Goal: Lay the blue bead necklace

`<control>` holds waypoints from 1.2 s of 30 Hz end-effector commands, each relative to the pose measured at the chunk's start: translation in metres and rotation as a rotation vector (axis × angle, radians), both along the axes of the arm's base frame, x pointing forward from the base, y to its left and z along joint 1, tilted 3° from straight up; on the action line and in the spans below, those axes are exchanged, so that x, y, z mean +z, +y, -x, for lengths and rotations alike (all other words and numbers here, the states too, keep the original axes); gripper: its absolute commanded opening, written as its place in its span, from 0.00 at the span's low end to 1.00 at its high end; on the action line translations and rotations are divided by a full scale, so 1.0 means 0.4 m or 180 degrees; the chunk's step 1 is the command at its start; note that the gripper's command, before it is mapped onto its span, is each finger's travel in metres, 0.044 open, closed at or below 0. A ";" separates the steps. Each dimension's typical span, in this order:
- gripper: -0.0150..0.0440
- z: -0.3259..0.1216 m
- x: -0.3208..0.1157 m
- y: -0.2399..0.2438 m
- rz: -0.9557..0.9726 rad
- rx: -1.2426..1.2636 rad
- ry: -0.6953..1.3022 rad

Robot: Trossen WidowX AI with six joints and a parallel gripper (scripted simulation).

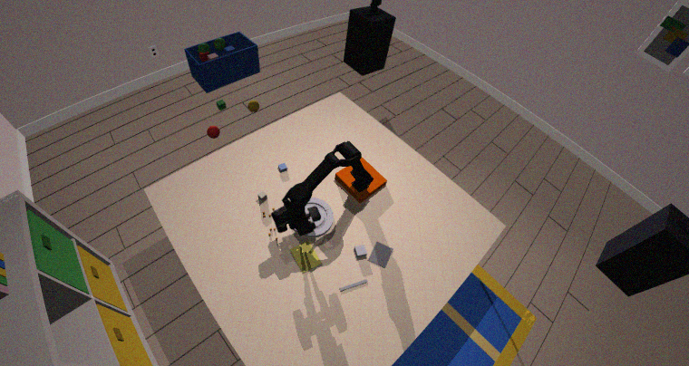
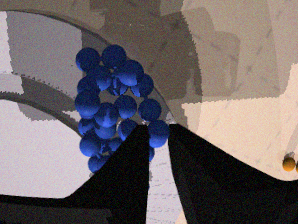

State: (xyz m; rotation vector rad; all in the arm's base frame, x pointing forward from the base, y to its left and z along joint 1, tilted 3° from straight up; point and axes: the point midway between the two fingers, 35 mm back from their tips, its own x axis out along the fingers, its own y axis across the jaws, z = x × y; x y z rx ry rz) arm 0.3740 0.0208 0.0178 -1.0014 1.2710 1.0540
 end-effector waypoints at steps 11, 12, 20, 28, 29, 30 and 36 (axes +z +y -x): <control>0.70 0.000 0.000 0.000 0.0000 0.0000 0.0001; 0.74 0.000 0.000 0.000 0.0000 0.0000 0.0001; 1.00 -0.002 0.017 -0.001 0.0003 0.0010 0.0023; 1.00 -0.002 0.022 -0.001 0.0004 0.0015 0.0033; 1.00 -0.002 0.022 -0.001 0.0004 0.0015 0.0033; 1.00 -0.002 0.022 -0.001 0.0004 0.0015 0.0033; 1.00 -0.002 0.022 -0.001 0.0004 0.0015 0.0033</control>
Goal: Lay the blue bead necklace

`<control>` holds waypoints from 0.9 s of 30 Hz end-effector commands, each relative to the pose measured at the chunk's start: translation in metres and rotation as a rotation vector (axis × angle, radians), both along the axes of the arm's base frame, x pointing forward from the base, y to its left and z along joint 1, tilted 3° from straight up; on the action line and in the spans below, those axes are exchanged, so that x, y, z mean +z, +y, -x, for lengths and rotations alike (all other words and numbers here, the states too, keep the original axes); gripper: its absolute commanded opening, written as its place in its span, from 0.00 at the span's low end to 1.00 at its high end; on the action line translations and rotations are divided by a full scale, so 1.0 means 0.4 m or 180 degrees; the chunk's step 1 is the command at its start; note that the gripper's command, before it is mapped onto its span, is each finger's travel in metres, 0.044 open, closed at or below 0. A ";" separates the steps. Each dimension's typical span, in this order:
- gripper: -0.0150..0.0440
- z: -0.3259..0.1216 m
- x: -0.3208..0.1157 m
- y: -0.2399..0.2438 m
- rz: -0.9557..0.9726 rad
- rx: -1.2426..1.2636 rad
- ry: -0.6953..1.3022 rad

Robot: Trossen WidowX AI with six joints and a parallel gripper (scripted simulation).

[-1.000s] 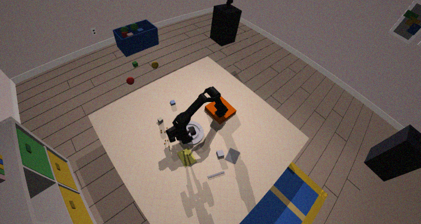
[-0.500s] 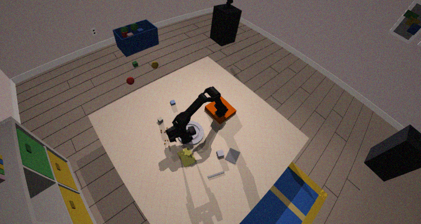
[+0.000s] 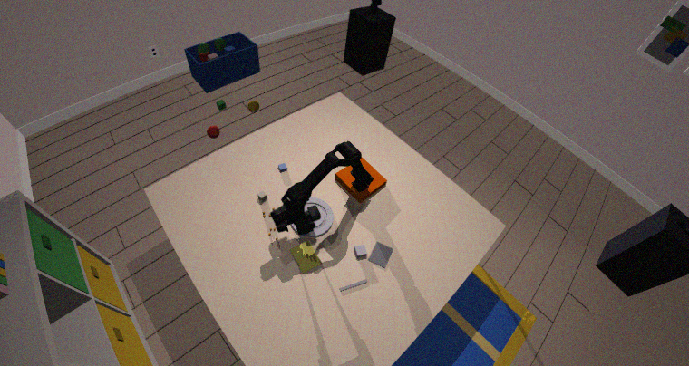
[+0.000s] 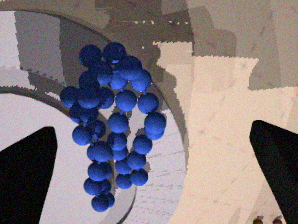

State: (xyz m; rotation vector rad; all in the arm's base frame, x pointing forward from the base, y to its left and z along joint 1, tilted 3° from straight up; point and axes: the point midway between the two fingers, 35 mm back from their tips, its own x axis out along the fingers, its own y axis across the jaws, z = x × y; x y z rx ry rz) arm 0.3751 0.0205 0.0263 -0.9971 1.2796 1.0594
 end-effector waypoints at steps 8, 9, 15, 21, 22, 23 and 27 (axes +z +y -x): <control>1.00 0.000 0.001 0.000 0.0003 0.0017 0.0002; 1.00 0.000 0.001 0.000 0.0003 0.0017 0.0002; 0.91 0.003 0.009 0.007 0.0002 0.0097 -0.0002; 0.90 0.028 0.061 0.058 -0.0003 0.0641 -0.0027; 0.90 0.028 0.061 0.058 -0.0003 0.0641 -0.0027; 0.90 0.028 0.061 0.058 -0.0003 0.0641 -0.0027; 0.90 0.028 0.043 0.059 -0.0003 0.0641 -0.0027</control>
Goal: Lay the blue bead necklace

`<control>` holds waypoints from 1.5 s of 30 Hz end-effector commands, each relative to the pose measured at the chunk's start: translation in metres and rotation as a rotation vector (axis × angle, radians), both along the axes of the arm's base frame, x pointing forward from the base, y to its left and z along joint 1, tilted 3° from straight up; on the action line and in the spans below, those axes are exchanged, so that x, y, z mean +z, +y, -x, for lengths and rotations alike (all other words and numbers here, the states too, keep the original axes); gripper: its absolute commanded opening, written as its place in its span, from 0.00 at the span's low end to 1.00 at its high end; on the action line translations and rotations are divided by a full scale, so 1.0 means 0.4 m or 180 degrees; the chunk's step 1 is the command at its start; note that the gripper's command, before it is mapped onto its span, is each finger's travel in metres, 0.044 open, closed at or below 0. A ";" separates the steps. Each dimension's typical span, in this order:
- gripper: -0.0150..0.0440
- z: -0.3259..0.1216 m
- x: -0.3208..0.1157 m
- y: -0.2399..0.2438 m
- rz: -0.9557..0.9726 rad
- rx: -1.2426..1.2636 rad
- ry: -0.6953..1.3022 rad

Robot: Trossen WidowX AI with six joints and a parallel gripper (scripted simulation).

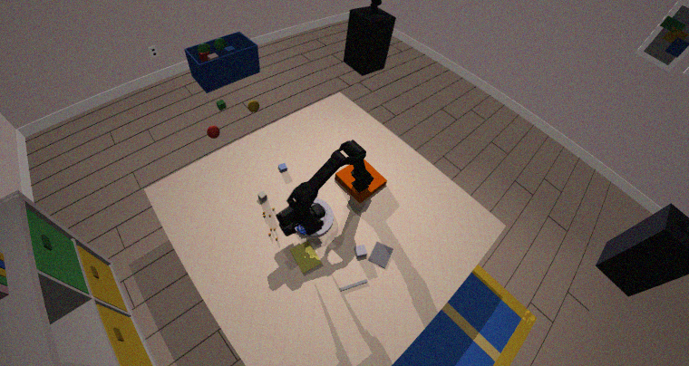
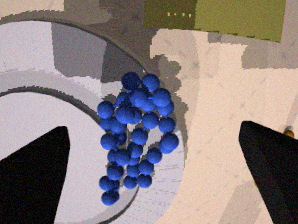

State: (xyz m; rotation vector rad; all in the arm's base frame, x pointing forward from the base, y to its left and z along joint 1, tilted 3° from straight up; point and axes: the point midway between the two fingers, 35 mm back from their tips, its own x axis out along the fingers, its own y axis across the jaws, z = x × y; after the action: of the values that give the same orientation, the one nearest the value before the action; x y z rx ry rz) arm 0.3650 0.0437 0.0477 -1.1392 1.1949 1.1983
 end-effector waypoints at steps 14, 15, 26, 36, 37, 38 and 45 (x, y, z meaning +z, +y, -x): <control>0.90 -0.001 -0.041 0.002 -0.0003 0.0016 -0.0016; 0.90 -0.001 -0.045 0.002 -0.0003 0.0018 -0.0015; 0.90 0.003 -0.090 0.005 -0.0003 0.0035 0.0001; 0.81 0.002 -0.086 0.005 -0.0002 0.0023 -0.0015; 0.76 0.002 -0.086 0.005 -0.0002 0.0023 -0.0015; 0.72 0.002 -0.086 0.005 -0.0002 0.0023 -0.0015; 0.41 0.002 -0.086 0.005 -0.0002 0.0023 -0.0015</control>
State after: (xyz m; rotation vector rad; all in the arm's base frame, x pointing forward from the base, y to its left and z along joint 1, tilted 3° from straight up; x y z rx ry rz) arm 0.3642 0.0455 0.0132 -1.1461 1.1880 1.2008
